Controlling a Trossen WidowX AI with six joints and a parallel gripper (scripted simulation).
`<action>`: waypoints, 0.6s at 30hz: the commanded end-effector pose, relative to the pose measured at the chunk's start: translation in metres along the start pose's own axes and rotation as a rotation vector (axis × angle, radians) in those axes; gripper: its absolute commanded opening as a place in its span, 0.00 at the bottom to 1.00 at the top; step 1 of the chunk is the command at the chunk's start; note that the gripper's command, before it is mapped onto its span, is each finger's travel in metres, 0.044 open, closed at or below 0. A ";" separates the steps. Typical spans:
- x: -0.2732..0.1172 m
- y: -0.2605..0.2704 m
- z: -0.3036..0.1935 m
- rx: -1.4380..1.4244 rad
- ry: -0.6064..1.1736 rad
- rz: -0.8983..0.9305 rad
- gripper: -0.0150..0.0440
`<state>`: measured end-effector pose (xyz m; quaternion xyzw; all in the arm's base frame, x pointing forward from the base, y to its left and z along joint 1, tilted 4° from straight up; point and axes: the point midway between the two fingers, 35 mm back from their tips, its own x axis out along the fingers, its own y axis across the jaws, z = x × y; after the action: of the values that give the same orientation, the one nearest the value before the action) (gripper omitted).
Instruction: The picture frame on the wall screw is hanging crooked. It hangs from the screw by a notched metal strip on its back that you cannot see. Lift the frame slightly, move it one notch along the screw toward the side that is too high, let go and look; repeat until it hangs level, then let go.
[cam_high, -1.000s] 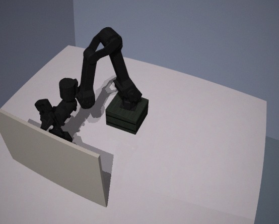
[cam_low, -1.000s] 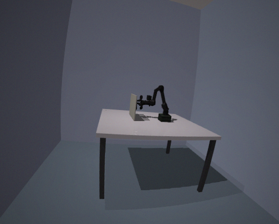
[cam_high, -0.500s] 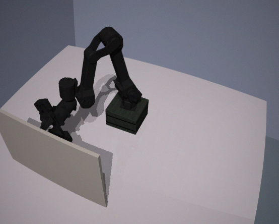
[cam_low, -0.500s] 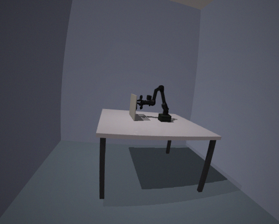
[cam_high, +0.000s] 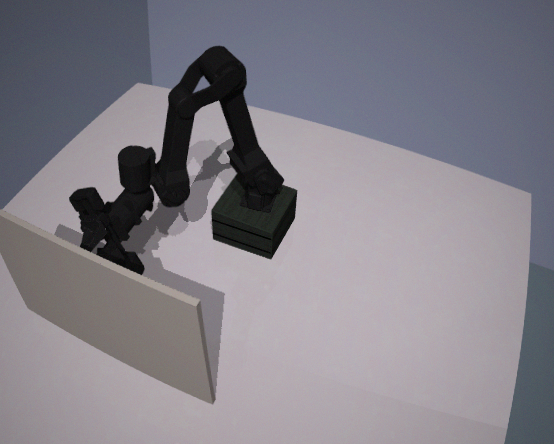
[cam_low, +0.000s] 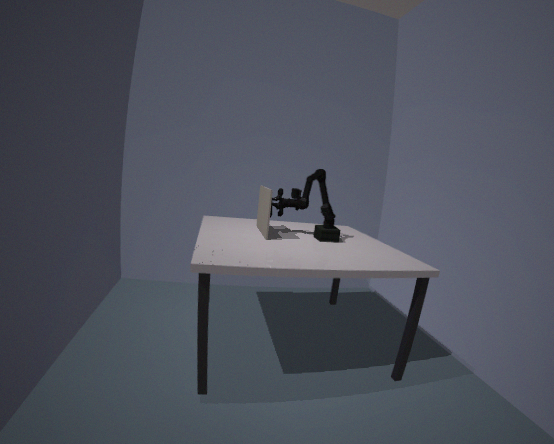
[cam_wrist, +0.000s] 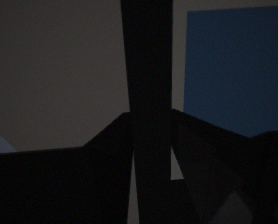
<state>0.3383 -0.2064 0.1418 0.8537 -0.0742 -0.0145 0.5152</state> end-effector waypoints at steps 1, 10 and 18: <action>0.000 0.003 -0.001 -0.001 0.004 0.011 0.25; 0.000 0.002 -0.002 -0.001 0.004 0.011 0.25; 0.000 0.003 -0.003 -0.001 0.004 0.011 0.25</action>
<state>0.3389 -0.2045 0.1423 0.8532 -0.0731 -0.0121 0.5162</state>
